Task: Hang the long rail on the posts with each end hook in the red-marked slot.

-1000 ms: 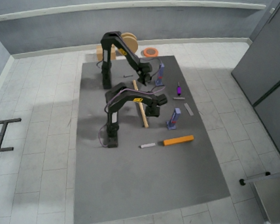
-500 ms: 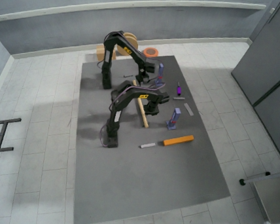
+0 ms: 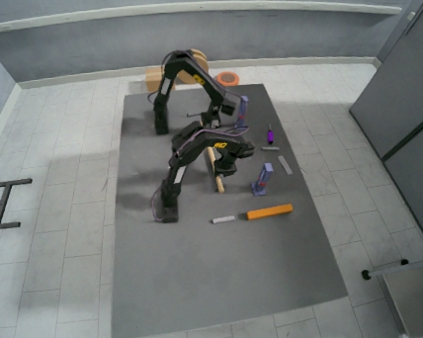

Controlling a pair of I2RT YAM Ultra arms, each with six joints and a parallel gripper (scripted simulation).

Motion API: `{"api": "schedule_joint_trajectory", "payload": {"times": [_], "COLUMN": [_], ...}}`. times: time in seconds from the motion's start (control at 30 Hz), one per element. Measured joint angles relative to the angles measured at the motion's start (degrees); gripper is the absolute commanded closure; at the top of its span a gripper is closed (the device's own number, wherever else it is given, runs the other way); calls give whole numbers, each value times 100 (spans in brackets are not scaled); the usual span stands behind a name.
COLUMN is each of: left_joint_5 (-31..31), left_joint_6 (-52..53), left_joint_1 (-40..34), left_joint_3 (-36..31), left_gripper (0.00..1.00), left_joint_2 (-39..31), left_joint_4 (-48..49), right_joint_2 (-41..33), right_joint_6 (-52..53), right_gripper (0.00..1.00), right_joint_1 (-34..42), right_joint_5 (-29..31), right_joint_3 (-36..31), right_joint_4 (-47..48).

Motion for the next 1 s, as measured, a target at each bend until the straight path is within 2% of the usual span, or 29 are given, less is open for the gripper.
{"api": "schedule_joint_trajectory", "payload": {"times": [0.33,0.9,0.93,1.0], "left_joint_5": [24,61,61,63], "left_joint_6": [57,7,4,0], "left_joint_1": [-39,-131,-136,-142], "left_joint_3": [37,-330,-350,-389], "left_gripper": [52,52,52,52], "left_joint_2": [-2,118,127,151], "left_joint_4": [-37,413,446,505], "right_joint_2": [0,94,98,129], "right_joint_6": [2,39,42,42], "right_gripper": [52,52,56,56], "right_joint_1": [26,81,81,83], "right_joint_5": [-15,-31,-33,-33], "right_joint_3": [-46,-468,-487,-507], "right_joint_4": [76,557,581,610]}}
